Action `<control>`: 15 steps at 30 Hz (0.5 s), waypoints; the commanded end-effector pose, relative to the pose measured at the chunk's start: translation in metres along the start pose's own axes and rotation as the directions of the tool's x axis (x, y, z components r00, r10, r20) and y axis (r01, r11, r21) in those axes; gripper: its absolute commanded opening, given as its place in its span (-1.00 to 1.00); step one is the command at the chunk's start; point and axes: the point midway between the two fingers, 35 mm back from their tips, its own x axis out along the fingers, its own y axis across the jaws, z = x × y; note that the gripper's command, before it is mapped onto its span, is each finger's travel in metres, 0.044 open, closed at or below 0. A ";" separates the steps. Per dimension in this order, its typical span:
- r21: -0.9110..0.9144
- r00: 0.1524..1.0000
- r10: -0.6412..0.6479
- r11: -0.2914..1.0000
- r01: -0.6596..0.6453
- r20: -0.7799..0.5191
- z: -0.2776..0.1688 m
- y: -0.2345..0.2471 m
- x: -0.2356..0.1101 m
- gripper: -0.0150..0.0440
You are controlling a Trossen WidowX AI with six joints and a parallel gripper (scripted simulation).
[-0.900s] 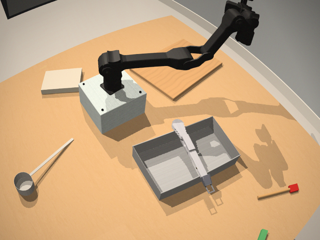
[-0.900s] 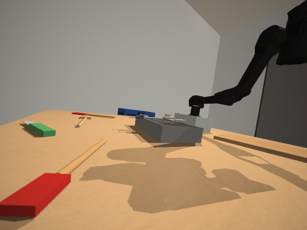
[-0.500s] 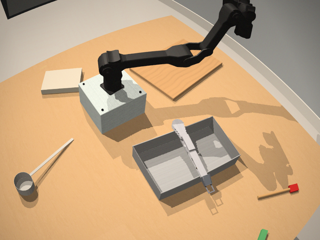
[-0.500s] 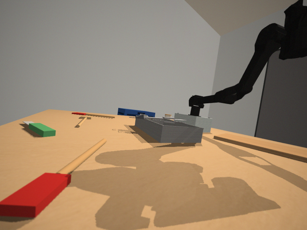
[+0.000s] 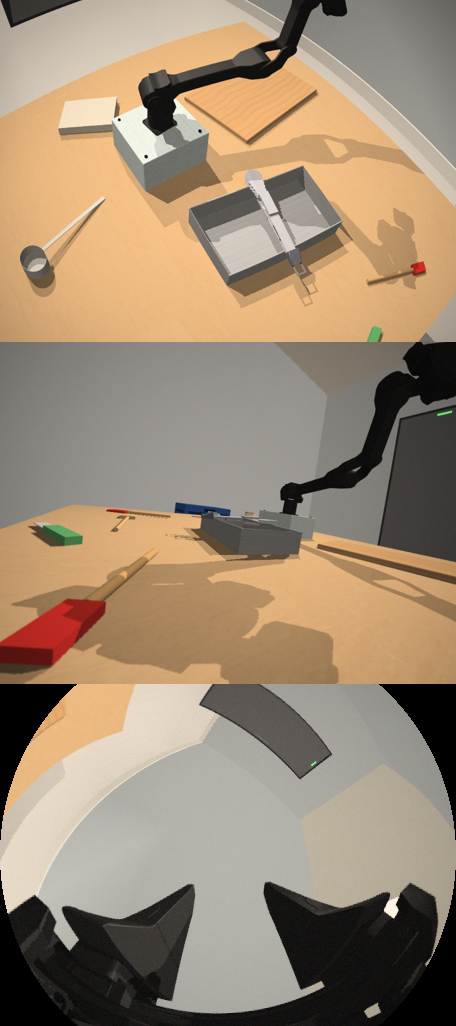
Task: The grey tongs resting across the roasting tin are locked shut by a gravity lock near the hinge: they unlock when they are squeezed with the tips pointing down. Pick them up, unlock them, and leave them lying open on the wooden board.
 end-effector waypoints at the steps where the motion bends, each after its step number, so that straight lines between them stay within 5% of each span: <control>1: -0.089 0.999 -0.039 0.995 0.037 -0.023 0.002 -0.026 0.005 0.39; 15: -0.299 0.974 -0.214 0.936 0.183 -0.072 0.020 -0.126 0.010 0.39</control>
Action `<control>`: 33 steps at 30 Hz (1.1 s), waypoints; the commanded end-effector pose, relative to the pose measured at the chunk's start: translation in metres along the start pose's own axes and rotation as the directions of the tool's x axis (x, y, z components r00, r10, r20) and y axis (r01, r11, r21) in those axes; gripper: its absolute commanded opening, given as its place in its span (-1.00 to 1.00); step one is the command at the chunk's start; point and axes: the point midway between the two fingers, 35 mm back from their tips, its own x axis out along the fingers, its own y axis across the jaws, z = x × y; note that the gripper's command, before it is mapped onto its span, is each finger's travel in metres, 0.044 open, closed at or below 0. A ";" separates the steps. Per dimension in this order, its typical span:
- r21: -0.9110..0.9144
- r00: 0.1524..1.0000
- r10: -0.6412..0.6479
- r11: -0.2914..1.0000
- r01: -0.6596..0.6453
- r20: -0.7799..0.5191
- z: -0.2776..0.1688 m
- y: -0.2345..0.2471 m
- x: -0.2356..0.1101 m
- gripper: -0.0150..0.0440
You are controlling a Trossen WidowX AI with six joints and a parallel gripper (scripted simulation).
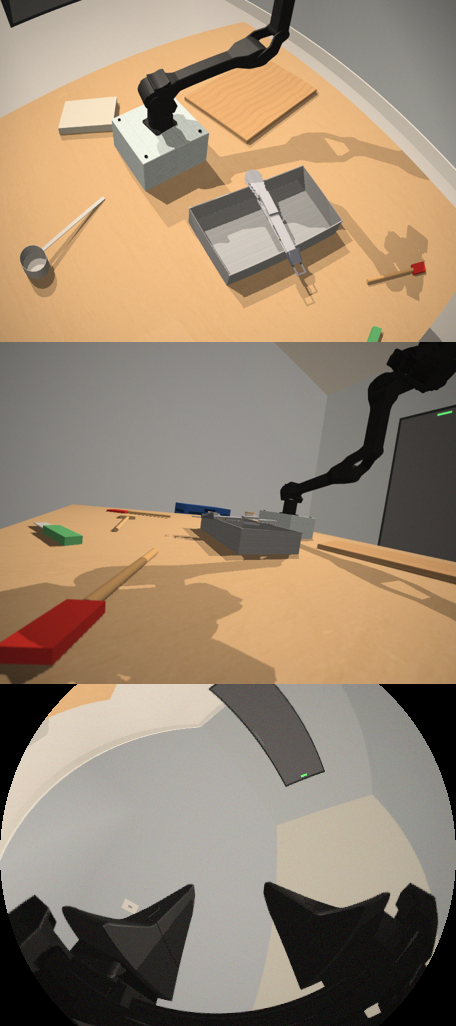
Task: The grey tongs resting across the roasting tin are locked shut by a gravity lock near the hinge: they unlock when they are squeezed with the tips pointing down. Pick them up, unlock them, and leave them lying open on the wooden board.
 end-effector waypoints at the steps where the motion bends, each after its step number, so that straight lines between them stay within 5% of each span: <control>1: -0.084 0.997 -0.065 0.995 0.061 -0.037 -0.002 -0.038 0.003 0.39; 23: -0.442 0.887 -0.432 0.836 0.326 -0.164 0.013 -0.213 -0.009 0.39; 33: -0.623 0.693 -0.694 0.634 0.458 -0.196 0.031 -0.328 -0.063 0.39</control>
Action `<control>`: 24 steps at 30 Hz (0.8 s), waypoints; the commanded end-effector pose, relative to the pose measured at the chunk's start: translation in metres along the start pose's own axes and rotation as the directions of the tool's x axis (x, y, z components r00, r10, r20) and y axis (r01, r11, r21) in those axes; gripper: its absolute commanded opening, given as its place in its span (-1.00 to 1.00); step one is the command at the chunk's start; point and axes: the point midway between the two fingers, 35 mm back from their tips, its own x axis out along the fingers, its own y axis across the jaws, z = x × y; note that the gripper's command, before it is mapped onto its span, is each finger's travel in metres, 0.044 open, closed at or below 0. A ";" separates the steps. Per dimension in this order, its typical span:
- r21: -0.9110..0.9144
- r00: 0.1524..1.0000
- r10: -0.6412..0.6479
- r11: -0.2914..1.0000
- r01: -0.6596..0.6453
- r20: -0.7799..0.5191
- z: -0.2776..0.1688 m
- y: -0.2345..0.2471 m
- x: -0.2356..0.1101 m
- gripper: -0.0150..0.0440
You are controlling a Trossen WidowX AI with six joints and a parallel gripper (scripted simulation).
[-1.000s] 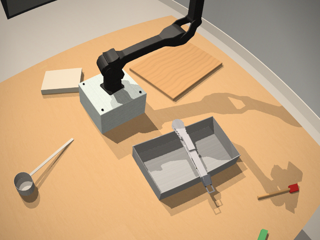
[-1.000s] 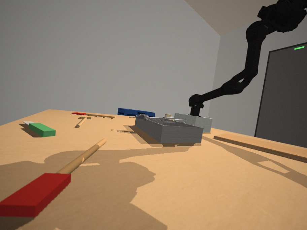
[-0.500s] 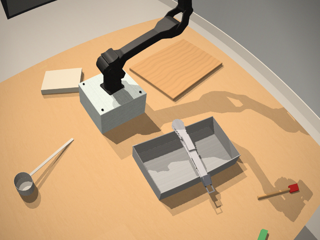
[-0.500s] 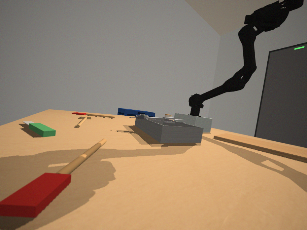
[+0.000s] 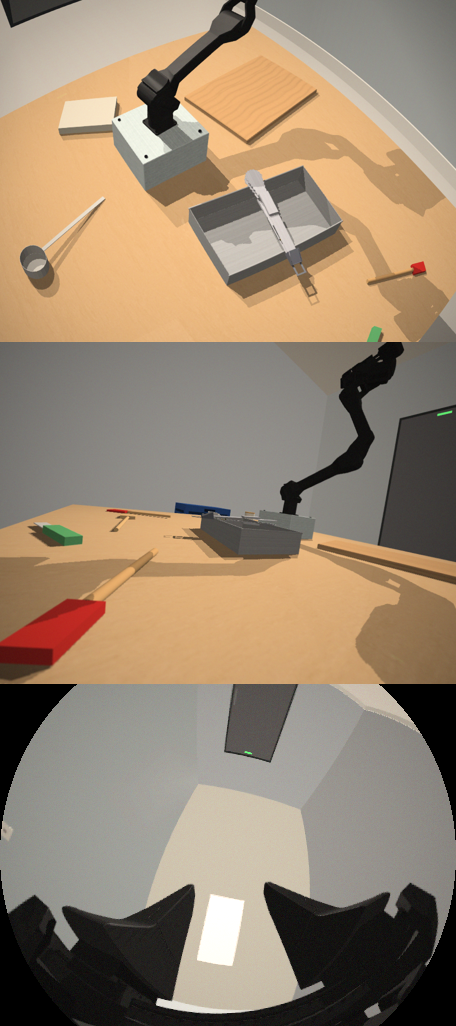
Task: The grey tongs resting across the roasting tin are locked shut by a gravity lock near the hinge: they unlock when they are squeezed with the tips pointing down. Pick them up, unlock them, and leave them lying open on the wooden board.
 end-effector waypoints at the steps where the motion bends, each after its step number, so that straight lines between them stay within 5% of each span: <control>1: -0.098 0.985 -0.135 0.987 0.124 -0.108 -0.030 -0.063 0.004 0.39; 14: -0.320 0.780 -0.464 0.880 0.350 -0.421 -0.117 -0.217 -0.039 0.39; 24: -0.492 0.456 -0.618 0.786 0.375 -0.640 -0.190 -0.309 -0.133 0.39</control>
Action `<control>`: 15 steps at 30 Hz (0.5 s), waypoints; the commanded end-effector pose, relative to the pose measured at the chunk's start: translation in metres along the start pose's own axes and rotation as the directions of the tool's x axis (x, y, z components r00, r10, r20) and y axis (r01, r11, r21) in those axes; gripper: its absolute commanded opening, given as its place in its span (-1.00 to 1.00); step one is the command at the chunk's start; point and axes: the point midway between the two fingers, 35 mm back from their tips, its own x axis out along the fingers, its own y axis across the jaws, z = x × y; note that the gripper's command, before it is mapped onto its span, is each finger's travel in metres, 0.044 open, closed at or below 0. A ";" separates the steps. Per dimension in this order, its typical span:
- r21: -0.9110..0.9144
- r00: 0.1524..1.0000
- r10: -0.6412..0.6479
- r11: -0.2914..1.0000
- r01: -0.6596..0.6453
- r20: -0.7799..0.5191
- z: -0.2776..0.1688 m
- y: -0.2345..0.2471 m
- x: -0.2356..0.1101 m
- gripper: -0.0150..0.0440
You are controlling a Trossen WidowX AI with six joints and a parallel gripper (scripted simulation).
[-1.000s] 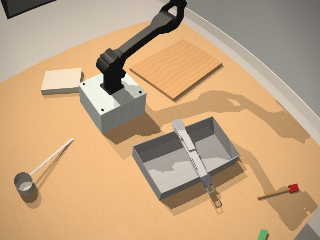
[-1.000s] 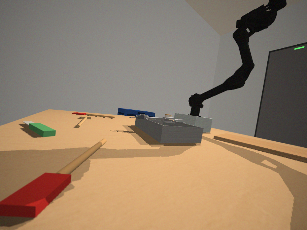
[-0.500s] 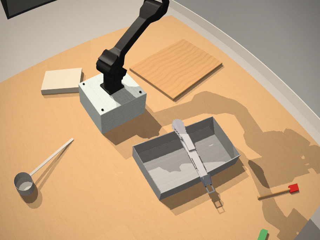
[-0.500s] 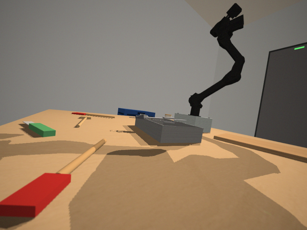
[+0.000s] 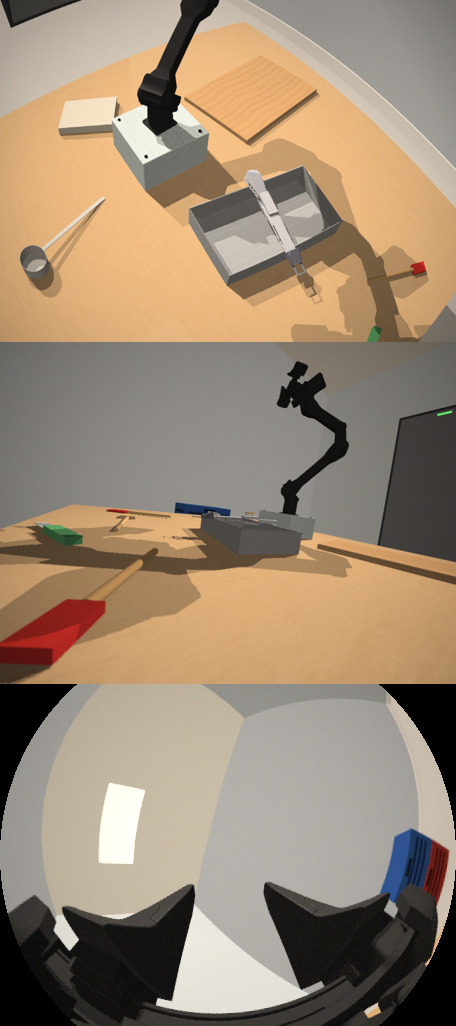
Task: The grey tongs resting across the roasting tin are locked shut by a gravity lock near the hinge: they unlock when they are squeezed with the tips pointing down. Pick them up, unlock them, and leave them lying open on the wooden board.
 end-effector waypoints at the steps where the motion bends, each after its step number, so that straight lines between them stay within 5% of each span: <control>1: -0.048 0.980 -0.068 0.997 0.060 -0.188 -0.061 -0.036 0.008 0.39; 15: -0.138 0.728 -0.180 0.983 0.118 -0.662 -0.232 -0.102 -0.034 0.39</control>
